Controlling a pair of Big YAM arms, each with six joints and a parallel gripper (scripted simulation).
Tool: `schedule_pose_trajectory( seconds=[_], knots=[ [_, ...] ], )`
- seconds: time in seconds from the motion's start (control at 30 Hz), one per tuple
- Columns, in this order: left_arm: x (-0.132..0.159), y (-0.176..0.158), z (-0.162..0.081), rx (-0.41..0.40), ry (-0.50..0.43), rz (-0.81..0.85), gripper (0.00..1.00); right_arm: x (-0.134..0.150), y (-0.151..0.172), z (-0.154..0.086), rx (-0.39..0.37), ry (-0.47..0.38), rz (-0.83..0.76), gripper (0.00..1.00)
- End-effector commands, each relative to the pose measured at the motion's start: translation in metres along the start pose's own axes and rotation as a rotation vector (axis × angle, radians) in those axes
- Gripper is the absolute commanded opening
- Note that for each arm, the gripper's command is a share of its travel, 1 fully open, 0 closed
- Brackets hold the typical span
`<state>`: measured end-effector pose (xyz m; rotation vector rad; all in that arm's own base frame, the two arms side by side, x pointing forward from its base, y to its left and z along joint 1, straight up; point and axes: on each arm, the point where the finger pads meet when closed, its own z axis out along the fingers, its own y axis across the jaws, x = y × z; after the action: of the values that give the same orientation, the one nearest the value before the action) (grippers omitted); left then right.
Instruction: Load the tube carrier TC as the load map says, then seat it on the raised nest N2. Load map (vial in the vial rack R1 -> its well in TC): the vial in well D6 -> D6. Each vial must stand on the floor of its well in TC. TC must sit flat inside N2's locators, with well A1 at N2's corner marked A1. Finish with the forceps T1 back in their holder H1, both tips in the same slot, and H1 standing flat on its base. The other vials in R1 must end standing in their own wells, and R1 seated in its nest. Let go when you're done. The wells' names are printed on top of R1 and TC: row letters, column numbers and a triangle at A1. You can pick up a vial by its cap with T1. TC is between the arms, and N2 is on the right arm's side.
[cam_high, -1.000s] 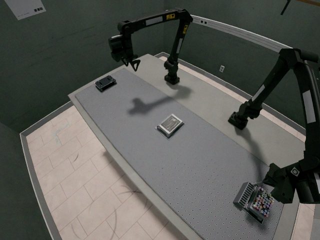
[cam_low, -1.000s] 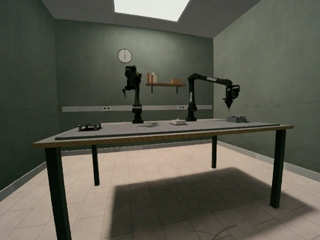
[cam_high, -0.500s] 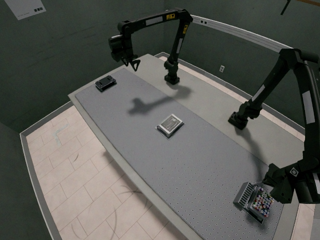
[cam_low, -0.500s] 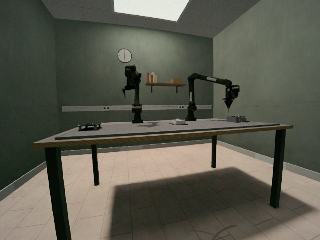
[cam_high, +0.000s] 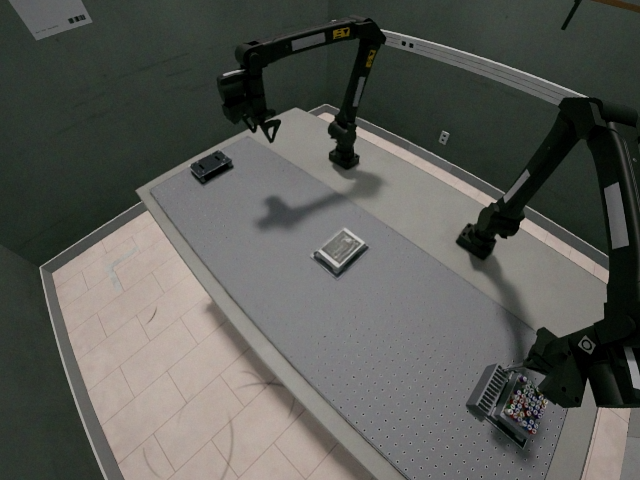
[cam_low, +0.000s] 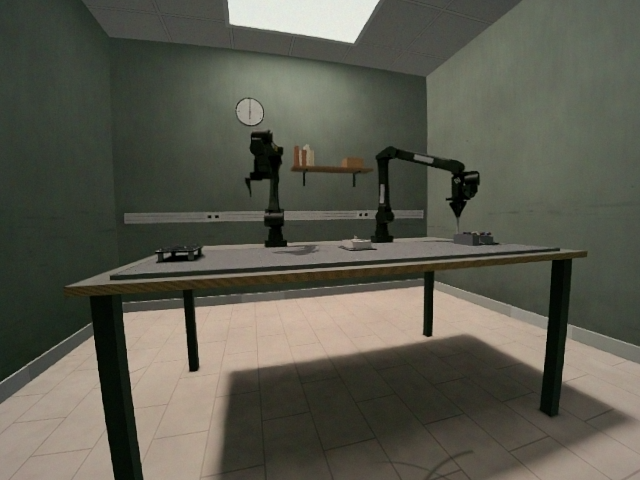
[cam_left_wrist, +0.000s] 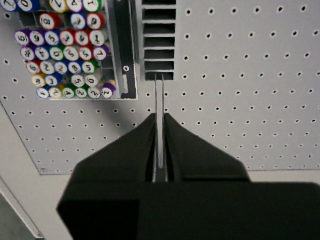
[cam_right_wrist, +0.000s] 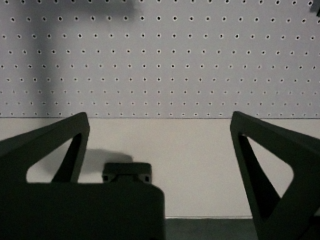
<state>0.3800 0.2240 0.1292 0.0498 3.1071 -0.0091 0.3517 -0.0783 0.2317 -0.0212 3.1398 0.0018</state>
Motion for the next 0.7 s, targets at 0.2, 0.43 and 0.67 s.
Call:
schedule_pose_trajectory(
  seconds=[0.2, 0.43, 0.67],
  knots=[
    [-0.0056, -0.0012, 0.0084, 0.000, 0.003, 0.003, 0.07, -0.0070, -0.0020, -0.0124, 0.009, -0.033, 0.009, 1.00],
    [-0.0056, -0.0012, 0.0104, -0.001, 0.002, 0.003, 0.07, -0.0070, -0.0020, -0.0124, 0.009, -0.033, 0.009, 1.00],
    [-0.0042, -0.0020, 0.0115, 0.003, 0.008, 0.003, 0.07, -0.0070, -0.0020, -0.0124, 0.009, -0.033, 0.009, 1.00]
  ],
)
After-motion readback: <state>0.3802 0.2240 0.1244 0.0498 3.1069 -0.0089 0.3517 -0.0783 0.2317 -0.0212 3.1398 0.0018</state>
